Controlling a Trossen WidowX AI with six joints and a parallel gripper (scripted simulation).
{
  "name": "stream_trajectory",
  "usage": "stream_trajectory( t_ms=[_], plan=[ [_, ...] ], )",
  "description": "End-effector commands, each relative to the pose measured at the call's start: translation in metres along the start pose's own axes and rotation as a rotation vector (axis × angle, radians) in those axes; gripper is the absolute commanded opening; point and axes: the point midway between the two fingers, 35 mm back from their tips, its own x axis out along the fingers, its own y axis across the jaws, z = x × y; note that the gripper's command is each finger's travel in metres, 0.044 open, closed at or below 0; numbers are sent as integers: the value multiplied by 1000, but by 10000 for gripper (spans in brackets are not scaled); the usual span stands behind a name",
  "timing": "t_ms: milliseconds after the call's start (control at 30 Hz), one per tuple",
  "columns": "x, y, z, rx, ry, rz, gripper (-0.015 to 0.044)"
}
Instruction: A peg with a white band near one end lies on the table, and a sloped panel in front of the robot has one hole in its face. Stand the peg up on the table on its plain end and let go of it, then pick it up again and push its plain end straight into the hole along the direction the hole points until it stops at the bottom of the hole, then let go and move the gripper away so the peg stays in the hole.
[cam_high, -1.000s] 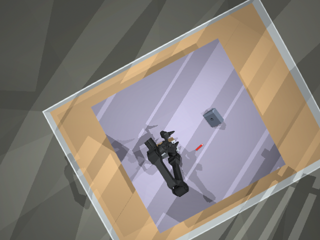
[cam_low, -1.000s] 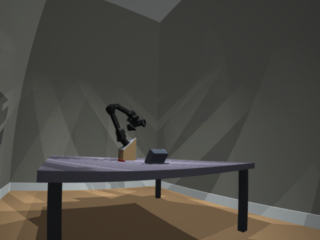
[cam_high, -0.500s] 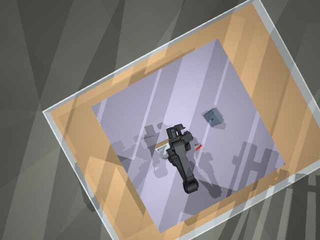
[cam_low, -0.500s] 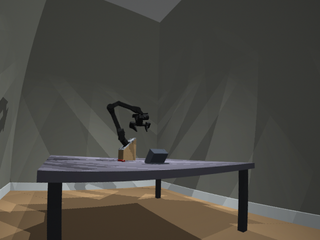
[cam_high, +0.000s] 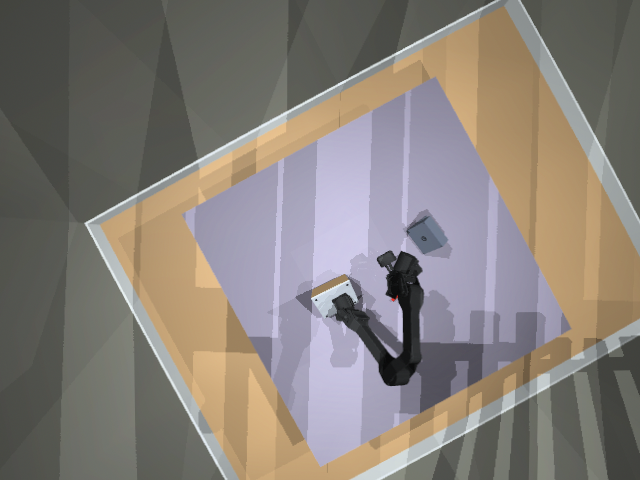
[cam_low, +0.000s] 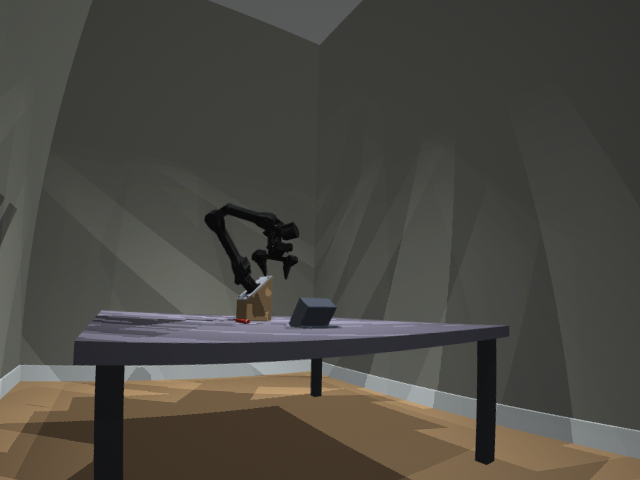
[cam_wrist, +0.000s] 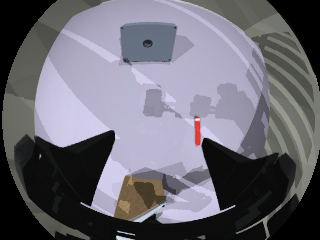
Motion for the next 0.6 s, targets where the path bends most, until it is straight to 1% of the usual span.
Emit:
stream_trajectory(
  t_ms=[0, 133, 300, 367, 567],
  plan=[
    [33, -33, 7, -55, 97, 23, 440],
    [65, -68, 5, -96, 176, 44, 440],
    [99, -110, -8, -151, 258, 71, 440],
    [106, -120, -12, -174, 275, 79, 440],
    [108, -121, -12, -176, 277, 80, 440]
  ],
)
